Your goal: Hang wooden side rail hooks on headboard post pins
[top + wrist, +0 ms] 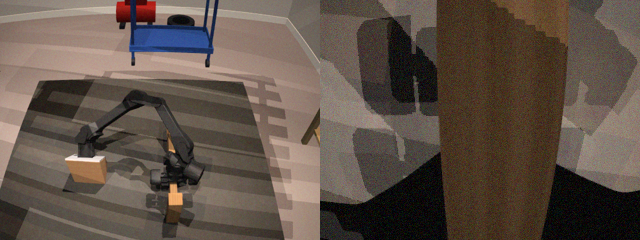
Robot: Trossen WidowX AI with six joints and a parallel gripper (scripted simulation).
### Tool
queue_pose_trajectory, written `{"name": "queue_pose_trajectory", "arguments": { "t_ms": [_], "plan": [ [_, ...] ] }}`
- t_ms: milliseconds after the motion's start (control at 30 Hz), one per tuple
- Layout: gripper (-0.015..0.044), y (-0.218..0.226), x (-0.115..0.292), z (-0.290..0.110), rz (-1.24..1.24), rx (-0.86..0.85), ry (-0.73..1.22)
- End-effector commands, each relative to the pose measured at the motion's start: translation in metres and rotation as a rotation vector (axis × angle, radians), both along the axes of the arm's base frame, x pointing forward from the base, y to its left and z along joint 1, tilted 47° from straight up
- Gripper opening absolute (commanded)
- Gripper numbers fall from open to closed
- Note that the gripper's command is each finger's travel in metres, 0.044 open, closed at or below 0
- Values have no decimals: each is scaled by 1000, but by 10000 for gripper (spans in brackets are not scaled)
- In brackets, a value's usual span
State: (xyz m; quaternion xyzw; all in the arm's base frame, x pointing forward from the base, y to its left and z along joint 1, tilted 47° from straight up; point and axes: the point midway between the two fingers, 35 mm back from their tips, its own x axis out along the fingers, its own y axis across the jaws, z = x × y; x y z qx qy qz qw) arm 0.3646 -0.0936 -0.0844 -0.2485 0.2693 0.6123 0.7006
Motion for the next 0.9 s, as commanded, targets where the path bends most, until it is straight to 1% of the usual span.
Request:
{"name": "queue_pose_trajectory", "arguments": {
  "t_ms": [0,867],
  "plan": [
    [0,-8,-1,1,-16,-4,-5],
    [0,-9,-2,-2,-16,-4,-5]
  ]
}}
